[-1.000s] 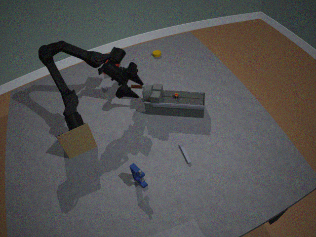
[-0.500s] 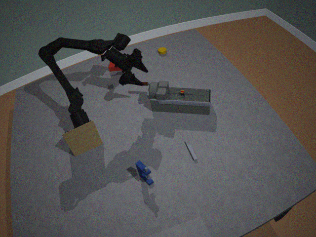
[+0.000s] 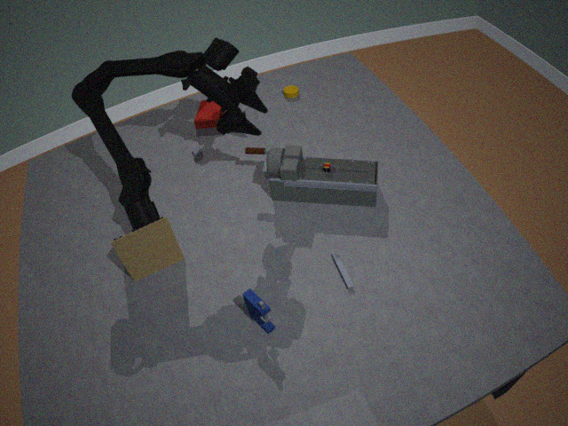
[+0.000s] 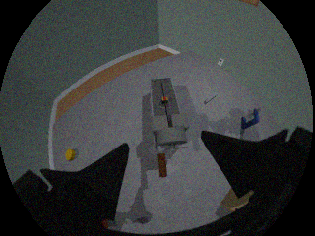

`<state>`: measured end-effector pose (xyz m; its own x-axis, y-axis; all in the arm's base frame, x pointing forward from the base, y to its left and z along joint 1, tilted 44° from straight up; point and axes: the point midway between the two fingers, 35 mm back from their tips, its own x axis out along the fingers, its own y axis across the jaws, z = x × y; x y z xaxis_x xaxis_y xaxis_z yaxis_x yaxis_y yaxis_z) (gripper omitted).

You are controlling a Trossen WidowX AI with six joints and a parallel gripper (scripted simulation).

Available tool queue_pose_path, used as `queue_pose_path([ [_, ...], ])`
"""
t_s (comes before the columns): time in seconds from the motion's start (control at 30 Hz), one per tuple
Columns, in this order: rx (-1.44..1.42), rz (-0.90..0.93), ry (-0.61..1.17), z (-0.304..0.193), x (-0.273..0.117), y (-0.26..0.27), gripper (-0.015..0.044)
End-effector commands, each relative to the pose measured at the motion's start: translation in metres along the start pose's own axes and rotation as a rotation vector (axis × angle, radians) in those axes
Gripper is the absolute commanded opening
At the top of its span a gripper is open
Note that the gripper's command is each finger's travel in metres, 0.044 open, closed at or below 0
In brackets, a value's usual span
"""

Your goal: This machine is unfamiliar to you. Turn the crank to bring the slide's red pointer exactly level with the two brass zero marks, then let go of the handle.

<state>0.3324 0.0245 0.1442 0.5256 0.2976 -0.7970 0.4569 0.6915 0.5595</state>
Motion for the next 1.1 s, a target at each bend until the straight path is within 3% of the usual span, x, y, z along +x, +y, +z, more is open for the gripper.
queue_pose_path([
  [0.0,-0.053,0.020,0.044,0.012,0.013,-0.008,0.0440],
  [0.4,-0.303,0.191,0.111,0.052,0.050,-0.038,0.0440],
  [0.77,-0.514,0.378,0.067,0.084,0.076,-0.077,0.0440],
  [1.07,-0.517,0.381,0.066,0.057,0.108,-0.076,0.0440],
])
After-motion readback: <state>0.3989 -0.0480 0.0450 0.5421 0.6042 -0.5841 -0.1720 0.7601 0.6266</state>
